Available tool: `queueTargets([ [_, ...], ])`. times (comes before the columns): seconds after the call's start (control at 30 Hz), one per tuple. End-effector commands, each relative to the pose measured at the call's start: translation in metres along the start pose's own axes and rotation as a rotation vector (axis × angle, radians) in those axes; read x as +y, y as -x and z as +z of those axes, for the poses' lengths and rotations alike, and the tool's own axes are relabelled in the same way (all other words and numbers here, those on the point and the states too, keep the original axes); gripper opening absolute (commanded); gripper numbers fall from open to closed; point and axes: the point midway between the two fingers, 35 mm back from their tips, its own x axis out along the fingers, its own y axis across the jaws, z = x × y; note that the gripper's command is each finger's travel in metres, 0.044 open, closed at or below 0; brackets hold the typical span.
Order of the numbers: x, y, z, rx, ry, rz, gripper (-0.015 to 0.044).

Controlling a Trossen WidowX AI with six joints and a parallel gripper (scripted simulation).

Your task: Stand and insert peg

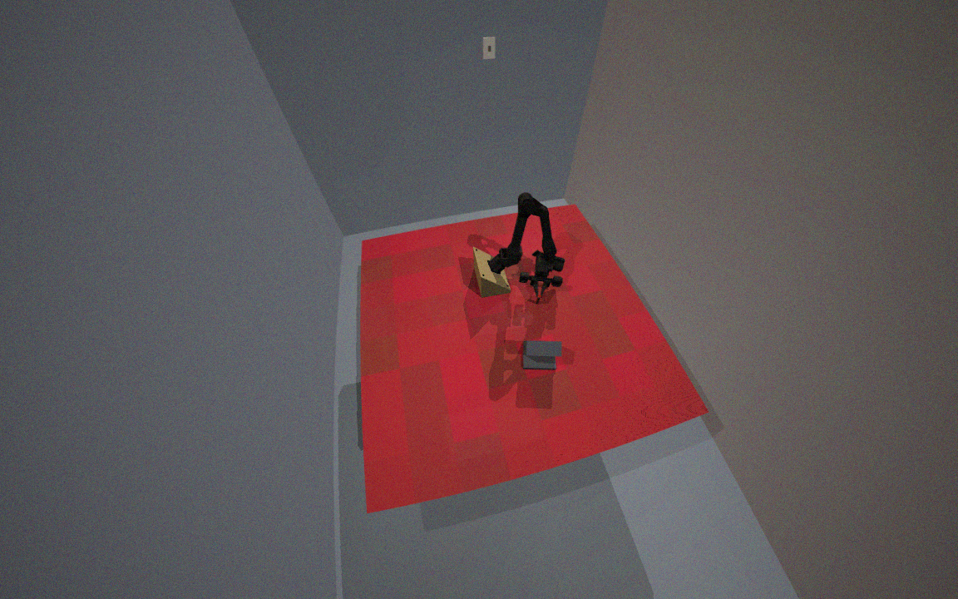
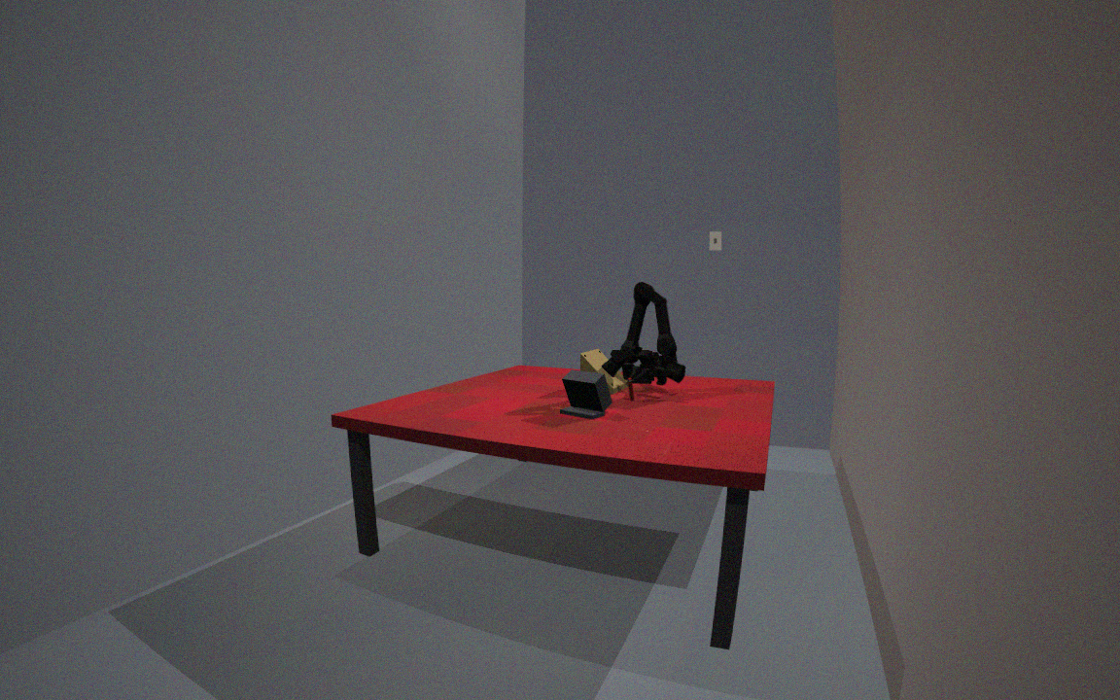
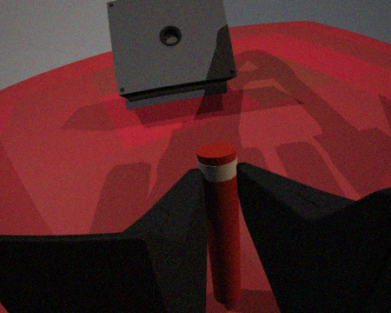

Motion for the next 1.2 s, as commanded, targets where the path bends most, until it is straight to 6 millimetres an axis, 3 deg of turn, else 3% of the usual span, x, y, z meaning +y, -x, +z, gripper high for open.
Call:
queueTargets([
  [0.0,0.0004,-0.0001,-0.0013,0.000,-0.002,0.000,0.0051],
  [1.17,-0.0030,0.0028,-0.0072,-0.025,0.014,0.000,0.0051],
])
